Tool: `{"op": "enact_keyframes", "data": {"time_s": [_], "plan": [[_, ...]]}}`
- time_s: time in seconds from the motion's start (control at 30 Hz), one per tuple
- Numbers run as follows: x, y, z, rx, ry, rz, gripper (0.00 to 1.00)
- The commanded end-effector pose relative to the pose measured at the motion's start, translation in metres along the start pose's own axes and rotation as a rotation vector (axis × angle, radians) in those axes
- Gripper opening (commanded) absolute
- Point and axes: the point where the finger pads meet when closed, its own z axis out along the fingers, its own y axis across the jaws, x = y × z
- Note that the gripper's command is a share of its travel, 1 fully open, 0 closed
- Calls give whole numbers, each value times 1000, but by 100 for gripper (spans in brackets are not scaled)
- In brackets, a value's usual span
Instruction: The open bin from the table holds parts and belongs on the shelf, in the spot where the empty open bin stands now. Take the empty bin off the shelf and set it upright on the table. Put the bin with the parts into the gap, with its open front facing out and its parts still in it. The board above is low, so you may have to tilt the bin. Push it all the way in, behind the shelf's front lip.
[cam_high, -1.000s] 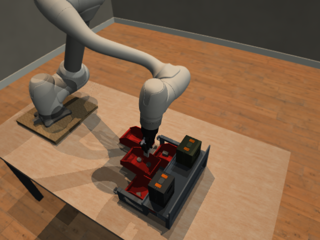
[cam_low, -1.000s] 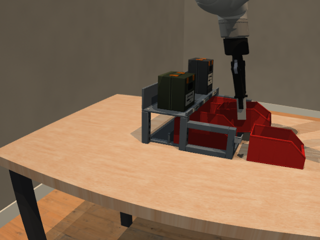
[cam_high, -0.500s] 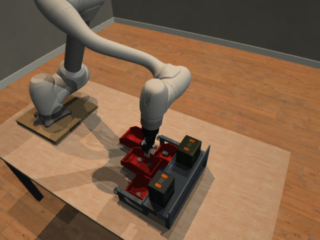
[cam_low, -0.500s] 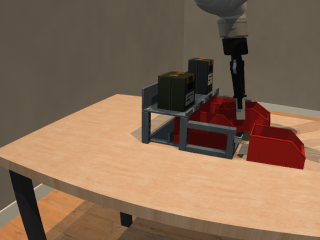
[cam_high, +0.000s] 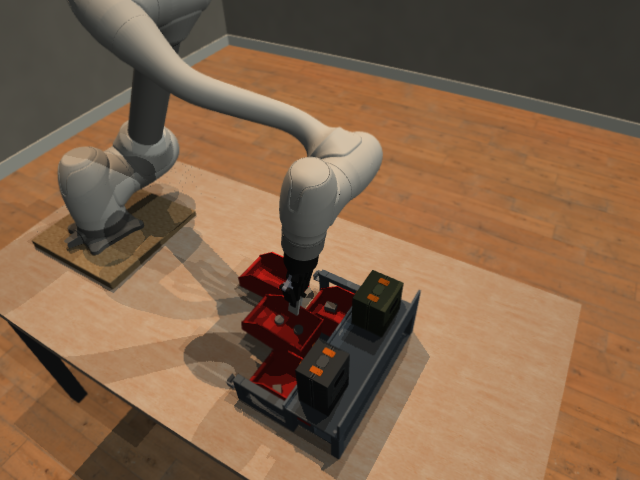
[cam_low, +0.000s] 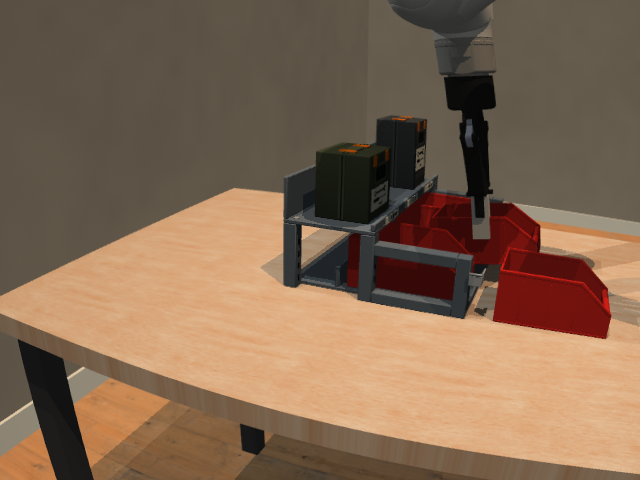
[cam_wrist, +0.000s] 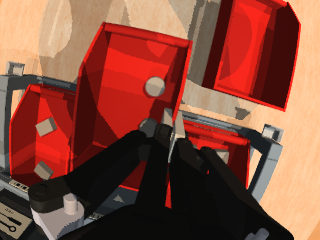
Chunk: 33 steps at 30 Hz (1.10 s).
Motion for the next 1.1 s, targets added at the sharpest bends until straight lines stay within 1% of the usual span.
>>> {"op": "enact_keyframes", "data": {"time_s": [0.0, 0.43, 1.07], "plan": [[0, 0, 0, 0, 0, 0, 10], [0, 0, 1, 0, 0, 0, 10], [-2, 0, 10, 0, 0, 0, 10]]}}
